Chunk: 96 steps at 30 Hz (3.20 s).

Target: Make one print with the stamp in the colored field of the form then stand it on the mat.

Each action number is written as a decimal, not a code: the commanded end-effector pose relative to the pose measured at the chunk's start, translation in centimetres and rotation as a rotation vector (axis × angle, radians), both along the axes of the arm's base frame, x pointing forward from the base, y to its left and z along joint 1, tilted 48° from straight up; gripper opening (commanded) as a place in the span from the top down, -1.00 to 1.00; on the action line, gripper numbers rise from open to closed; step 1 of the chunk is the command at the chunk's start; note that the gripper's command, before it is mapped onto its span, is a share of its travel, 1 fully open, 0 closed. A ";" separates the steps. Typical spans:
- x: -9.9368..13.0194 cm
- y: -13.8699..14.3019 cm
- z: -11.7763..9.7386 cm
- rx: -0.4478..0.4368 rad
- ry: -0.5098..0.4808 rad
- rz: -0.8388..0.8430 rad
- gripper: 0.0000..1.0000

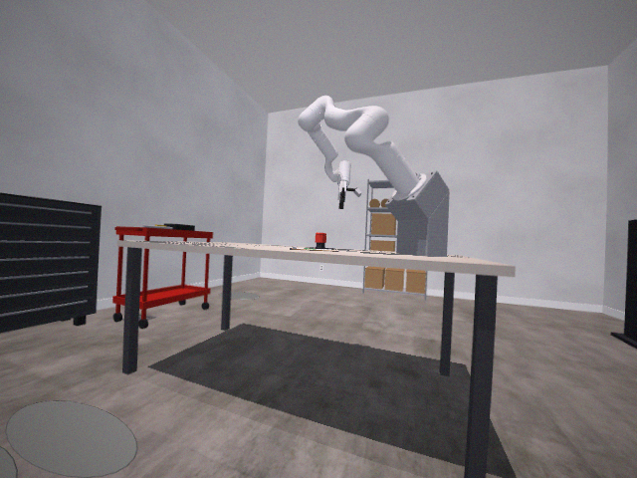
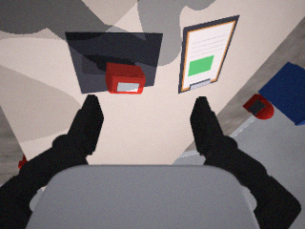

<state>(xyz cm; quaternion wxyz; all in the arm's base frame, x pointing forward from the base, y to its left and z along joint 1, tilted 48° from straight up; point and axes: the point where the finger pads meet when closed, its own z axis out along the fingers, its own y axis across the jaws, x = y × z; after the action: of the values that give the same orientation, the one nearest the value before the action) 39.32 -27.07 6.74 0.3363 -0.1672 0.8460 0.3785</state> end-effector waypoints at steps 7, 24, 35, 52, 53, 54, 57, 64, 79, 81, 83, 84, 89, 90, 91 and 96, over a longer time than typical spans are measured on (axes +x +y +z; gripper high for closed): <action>0.0 -0.1 0.0 -0.001 -0.001 -0.001 -1.00; 1.6 0.4 0.0 -0.071 -0.078 0.033 -1.00; 5.6 2.0 0.1 -0.265 -0.274 0.136 -1.00; 11.3 5.0 0.3 -0.583 -0.556 0.336 -1.00; 11.3 5.0 0.3 -0.583 -0.556 0.336 -1.00; 11.3 5.0 0.3 -0.583 -0.556 0.336 -1.00; 12.1 5.5 0.3 -0.633 -0.596 0.372 -1.00; 14.0 6.9 0.5 -0.760 -0.696 0.470 -1.00; 15.8 8.4 0.6 -0.888 -0.790 0.580 -1.00; 15.8 8.4 0.6 -0.888 -0.790 0.580 -1.00; 15.8 8.4 0.6 -0.888 -0.790 0.580 -1.00; 15.8 8.4 0.6 -0.888 -0.790 0.580 -1.00; 15.8 8.4 0.6 -0.888 -0.790 0.580 -1.00; 15.8 8.4 0.6 -0.888 -0.790 0.580 -1.00; 15.8 8.4 0.6 -0.888 -0.790 0.580 -1.00; 15.7 8.4 0.7 -0.888 -0.791 0.580 -1.00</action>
<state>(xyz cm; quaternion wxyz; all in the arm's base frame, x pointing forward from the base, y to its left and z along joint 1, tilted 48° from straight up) 55.06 -18.56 7.31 0.4049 -0.6376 0.6551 -0.0202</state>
